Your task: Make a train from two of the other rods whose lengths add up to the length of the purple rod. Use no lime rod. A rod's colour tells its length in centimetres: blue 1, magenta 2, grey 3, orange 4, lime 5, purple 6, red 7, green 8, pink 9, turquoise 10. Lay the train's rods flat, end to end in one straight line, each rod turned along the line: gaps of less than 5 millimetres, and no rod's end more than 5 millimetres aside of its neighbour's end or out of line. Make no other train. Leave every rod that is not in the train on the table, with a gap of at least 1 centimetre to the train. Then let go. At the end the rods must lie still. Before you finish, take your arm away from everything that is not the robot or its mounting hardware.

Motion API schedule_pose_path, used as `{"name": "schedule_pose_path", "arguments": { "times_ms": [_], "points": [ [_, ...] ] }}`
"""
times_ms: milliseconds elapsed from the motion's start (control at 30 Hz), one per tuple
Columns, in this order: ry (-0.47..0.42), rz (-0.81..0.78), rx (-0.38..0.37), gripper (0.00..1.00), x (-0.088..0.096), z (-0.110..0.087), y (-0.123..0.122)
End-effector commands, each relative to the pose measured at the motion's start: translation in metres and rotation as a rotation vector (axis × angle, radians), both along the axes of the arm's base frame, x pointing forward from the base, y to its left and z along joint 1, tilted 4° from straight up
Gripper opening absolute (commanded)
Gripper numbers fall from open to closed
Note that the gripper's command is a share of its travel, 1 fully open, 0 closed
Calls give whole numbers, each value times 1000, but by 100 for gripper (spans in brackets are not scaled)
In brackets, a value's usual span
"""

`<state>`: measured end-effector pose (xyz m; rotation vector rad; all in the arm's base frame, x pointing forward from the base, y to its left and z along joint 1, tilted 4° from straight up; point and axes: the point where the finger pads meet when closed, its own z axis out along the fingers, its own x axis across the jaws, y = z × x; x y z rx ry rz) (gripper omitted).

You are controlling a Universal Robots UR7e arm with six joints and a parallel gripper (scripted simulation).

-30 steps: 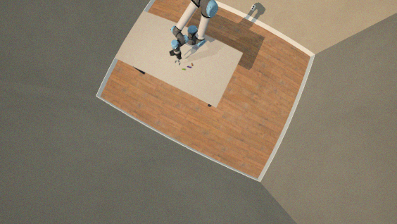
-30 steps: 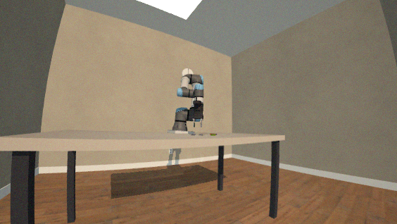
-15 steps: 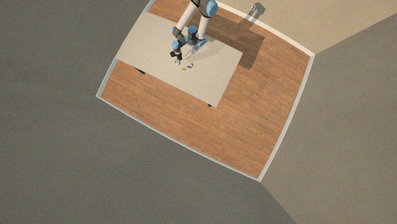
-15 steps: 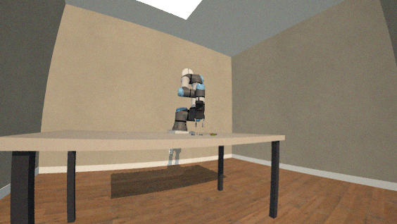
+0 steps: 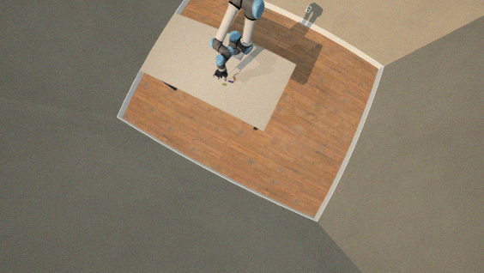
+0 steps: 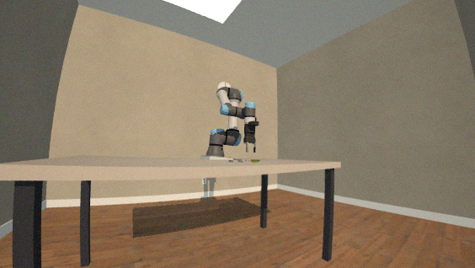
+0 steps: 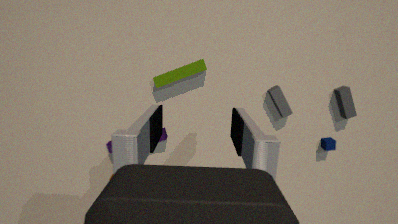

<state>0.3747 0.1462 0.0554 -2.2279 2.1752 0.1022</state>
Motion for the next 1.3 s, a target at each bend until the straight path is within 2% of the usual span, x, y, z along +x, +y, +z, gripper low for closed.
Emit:
{"name": "schedule_pose_path", "arguments": {
  "times_ms": [0,1267],
  "points": [
    [-11,150,5,100,0,2,26],
    [-12,166,6,100,0,2,29]
  ]
}}
